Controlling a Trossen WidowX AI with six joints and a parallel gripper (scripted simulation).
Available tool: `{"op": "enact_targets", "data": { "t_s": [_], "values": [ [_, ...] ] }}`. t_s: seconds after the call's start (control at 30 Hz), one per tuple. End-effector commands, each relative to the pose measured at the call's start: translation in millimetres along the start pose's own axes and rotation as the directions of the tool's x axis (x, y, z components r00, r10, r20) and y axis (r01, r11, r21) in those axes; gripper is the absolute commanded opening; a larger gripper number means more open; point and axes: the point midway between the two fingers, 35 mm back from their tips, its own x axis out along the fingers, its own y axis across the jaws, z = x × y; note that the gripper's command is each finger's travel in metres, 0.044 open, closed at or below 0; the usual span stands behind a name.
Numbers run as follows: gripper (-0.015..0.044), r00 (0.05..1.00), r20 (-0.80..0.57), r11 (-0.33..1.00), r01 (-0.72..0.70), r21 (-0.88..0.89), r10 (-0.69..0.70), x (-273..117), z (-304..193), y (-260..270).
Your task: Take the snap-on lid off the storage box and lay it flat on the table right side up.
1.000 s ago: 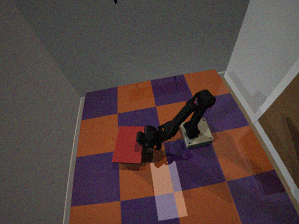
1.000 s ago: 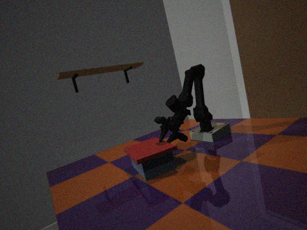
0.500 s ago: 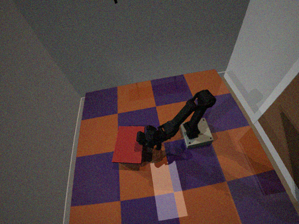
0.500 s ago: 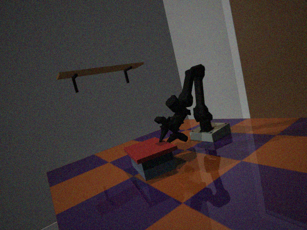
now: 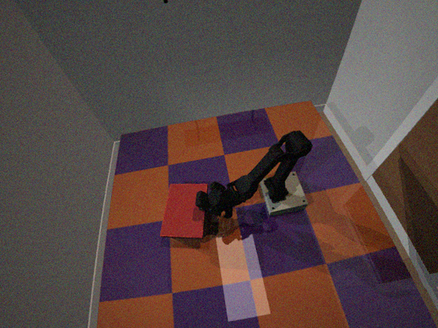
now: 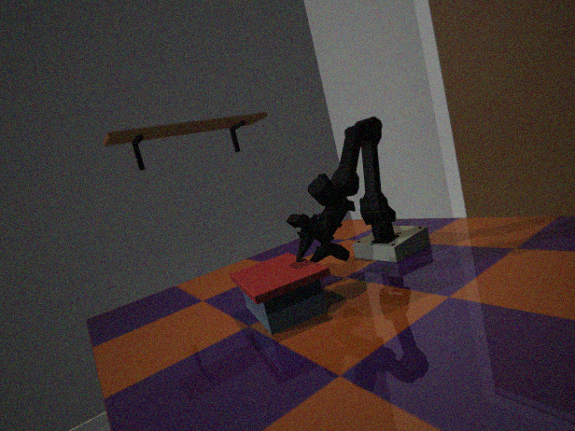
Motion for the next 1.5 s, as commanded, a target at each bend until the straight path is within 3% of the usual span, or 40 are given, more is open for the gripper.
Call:
{"op": "enact_targets", "data": {
  "t_s": [0.0, 1.47],
  "values": [
    [0.0000, 1.000, 0.000, 1.000, -0.003, 0.001, 0.003, -1.6, 0.0, 2.0],
    [0.0000, 1.000, 0.000, 1.000, -0.003, 0.001, 0.003, -7.9, 0.1, 8.3]
  ]
}}
